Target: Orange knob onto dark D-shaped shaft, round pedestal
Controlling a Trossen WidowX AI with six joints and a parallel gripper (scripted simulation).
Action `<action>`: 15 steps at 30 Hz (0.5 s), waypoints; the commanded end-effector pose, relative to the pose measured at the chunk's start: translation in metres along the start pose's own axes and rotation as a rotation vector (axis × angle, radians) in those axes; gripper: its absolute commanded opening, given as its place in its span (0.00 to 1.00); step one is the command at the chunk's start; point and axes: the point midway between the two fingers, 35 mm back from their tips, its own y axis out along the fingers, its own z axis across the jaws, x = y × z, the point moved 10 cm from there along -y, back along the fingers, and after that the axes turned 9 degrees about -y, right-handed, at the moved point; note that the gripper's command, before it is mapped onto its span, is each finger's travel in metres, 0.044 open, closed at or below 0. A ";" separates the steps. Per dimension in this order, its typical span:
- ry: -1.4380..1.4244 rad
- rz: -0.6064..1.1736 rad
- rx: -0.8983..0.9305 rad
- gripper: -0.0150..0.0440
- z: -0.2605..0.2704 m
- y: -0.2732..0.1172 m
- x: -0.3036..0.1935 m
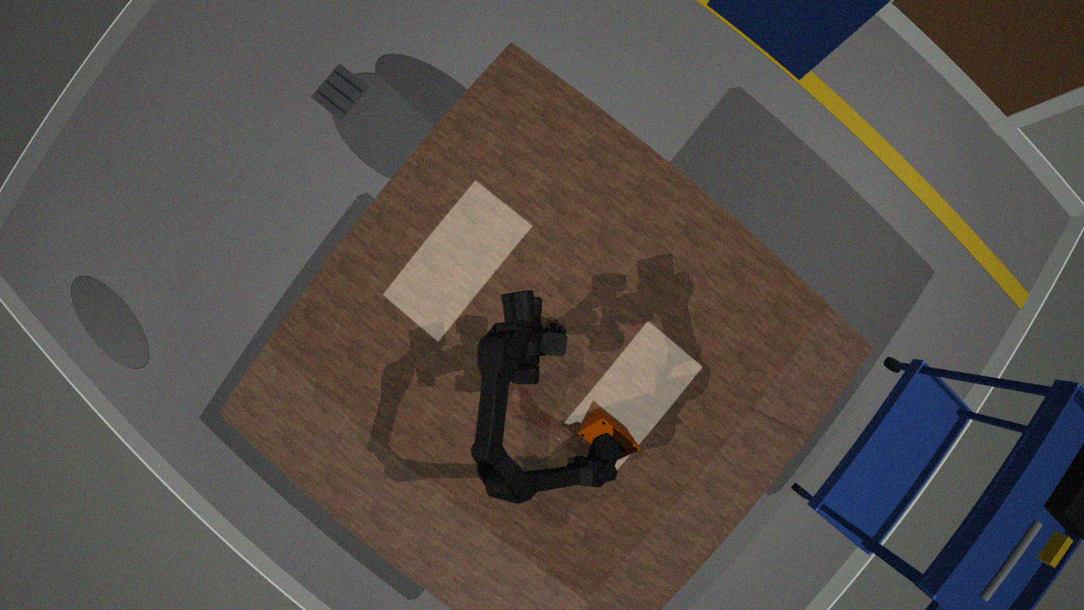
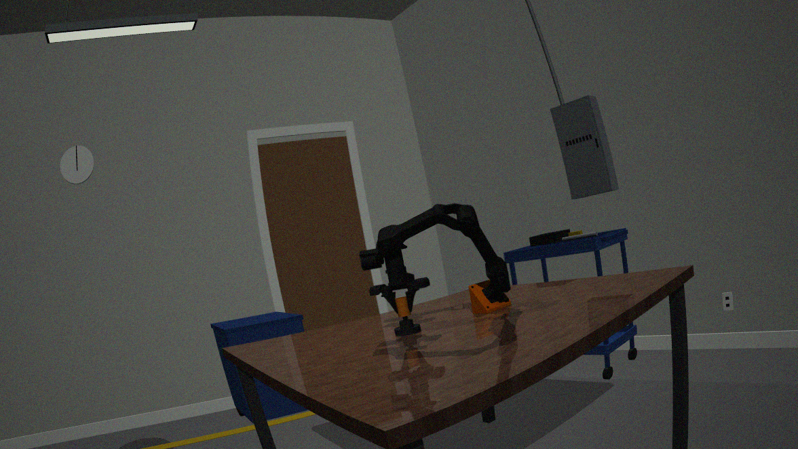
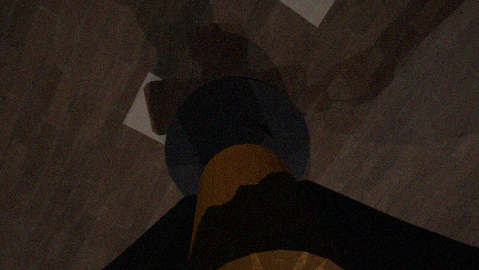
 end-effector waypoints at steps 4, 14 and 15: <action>-0.014 0.001 0.001 0.25 0.000 0.001 0.000; -0.008 0.001 0.001 0.25 0.001 -0.006 0.001; -0.008 0.001 0.001 0.25 0.002 -0.007 0.001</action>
